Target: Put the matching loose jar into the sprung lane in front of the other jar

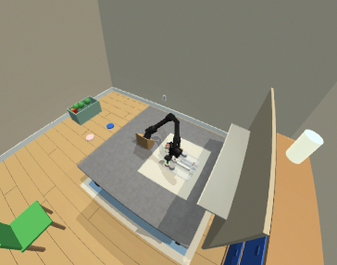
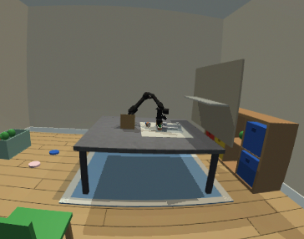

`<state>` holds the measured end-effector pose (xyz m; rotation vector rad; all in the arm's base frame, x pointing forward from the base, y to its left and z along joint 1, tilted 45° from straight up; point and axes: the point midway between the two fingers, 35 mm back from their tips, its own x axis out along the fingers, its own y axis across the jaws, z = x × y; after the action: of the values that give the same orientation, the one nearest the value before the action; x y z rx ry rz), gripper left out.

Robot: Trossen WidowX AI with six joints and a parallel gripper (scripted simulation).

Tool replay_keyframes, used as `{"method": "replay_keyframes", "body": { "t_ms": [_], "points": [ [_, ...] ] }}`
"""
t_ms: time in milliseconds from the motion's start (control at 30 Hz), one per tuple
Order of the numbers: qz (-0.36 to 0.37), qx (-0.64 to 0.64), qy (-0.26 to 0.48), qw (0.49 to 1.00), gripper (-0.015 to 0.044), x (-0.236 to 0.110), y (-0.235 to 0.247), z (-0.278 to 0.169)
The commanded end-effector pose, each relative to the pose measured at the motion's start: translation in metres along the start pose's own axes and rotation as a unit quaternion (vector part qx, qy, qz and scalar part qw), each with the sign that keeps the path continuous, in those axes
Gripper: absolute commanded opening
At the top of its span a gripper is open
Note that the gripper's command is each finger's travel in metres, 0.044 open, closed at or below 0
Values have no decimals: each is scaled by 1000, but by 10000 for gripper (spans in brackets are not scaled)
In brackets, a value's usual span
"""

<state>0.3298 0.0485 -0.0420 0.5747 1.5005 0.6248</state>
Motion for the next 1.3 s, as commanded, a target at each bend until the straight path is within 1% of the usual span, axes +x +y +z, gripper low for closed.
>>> {"method": "replay_keyframes", "body": {
  "t_ms": [0,567,967,1067,1267],
  "points": [
    [4,-5,-3,1000,0,0,2,1],
    [4,-5,-3,1000,0,0,0,-2],
    [4,-5,-3,1000,310,0,0,-1],
    [4,-5,-3,1000,310,-3,0,-1],
    [4,-5,-3,1000,310,-20,-1,-1]
  ]
}}
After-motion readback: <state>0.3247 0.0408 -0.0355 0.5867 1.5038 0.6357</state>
